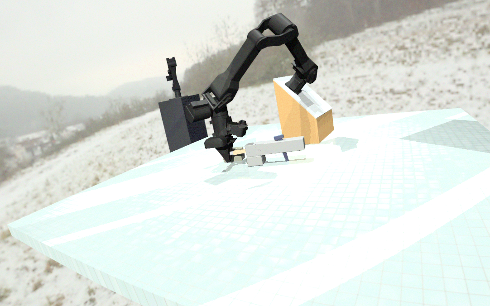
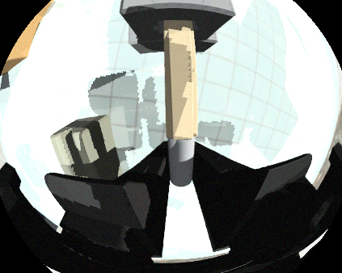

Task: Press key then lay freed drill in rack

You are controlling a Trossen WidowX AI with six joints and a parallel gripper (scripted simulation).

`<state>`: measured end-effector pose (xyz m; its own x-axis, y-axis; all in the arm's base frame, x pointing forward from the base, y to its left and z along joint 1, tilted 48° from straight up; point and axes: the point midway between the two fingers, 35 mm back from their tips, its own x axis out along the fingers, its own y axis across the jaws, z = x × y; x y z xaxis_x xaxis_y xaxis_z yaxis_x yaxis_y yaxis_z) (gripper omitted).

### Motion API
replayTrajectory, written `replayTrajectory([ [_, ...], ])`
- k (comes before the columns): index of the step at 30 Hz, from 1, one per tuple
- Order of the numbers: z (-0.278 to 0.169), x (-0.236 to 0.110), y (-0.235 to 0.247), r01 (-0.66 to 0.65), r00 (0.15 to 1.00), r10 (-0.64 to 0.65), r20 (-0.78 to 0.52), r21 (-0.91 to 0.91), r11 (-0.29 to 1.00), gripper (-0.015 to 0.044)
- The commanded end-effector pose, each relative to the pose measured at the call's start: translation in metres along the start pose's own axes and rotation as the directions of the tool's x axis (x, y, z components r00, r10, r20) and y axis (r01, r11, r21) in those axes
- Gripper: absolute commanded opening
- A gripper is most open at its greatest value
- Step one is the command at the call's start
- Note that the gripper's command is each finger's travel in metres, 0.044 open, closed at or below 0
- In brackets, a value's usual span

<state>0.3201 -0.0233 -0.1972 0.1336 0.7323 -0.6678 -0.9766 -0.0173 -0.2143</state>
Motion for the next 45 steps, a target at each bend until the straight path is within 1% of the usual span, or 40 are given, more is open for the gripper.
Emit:
replayTrajectory([
  [1, 0.001, 0.000, 0.000, -0.001, 1.000, 0.001, 0.002, 0.002, 1.000, 0.0131],
  [13, 0.005, 0.002, 0.000, 0.001, 1.000, -0.001, -0.002, 0.000, 1.000, 0.0440],
  [44, 0.018, 0.006, 0.000, 0.001, 1.000, -0.001, -0.001, 0.001, 1.000, 0.0440],
  [45, 0.016, 0.005, -0.001, 0.002, 1.000, -0.002, -0.005, -0.004, 1.000, 0.0414],
])
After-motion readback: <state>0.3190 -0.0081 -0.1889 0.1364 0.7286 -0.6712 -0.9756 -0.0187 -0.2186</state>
